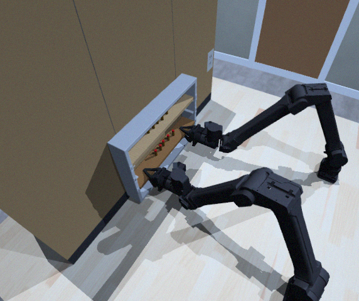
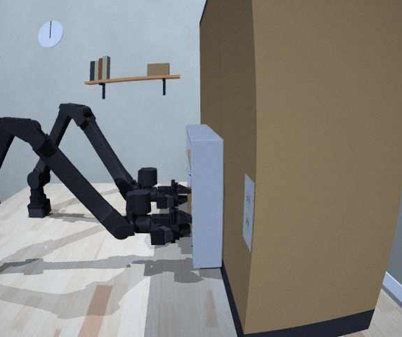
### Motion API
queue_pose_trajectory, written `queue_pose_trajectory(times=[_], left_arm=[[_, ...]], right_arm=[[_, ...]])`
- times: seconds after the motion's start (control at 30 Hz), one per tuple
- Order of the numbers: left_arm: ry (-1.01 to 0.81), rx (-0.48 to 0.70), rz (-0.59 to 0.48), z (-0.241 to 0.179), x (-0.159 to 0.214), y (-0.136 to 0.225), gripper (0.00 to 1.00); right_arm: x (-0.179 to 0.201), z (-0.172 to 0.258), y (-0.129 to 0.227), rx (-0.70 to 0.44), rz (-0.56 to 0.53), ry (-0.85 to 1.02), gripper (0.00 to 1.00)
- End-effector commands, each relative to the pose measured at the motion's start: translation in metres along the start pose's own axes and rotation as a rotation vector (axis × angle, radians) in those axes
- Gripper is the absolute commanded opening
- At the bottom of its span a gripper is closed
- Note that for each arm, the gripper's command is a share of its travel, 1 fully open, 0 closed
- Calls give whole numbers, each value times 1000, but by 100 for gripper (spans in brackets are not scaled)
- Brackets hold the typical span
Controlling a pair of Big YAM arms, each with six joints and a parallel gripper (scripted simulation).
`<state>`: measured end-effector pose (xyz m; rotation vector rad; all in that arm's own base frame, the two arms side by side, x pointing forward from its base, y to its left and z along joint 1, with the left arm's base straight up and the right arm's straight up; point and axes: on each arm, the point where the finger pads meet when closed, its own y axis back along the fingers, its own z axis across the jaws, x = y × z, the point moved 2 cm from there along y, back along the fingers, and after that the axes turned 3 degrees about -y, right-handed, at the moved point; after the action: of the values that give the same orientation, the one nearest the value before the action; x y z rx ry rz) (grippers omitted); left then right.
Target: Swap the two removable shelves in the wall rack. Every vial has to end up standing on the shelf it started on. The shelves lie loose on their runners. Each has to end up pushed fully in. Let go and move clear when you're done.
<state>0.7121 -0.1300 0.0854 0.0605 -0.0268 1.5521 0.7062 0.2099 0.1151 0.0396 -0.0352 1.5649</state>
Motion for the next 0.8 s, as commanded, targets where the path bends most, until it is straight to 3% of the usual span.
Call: queue_pose_trajectory(times=[0.0,0.23,0.4,0.6,0.63,0.77], left_arm=[[9,-79,7,38,4,-30,12],[8,-76,7,36,4,-30,12],[5,-34,1,16,0,-11,12],[7,-44,-5,21,-5,-4,80],[8,-49,-11,23,-9,2,84],[6,-55,-13,26,-10,7,84]], right_arm=[[6,30,-31,-68,1,2,12],[6,29,-31,-66,1,1,12],[3,18,-12,-35,2,-12,12],[8,22,-1,-44,11,-9,80],[11,26,7,-51,17,-8,84],[11,26,10,-52,18,-2,84]])
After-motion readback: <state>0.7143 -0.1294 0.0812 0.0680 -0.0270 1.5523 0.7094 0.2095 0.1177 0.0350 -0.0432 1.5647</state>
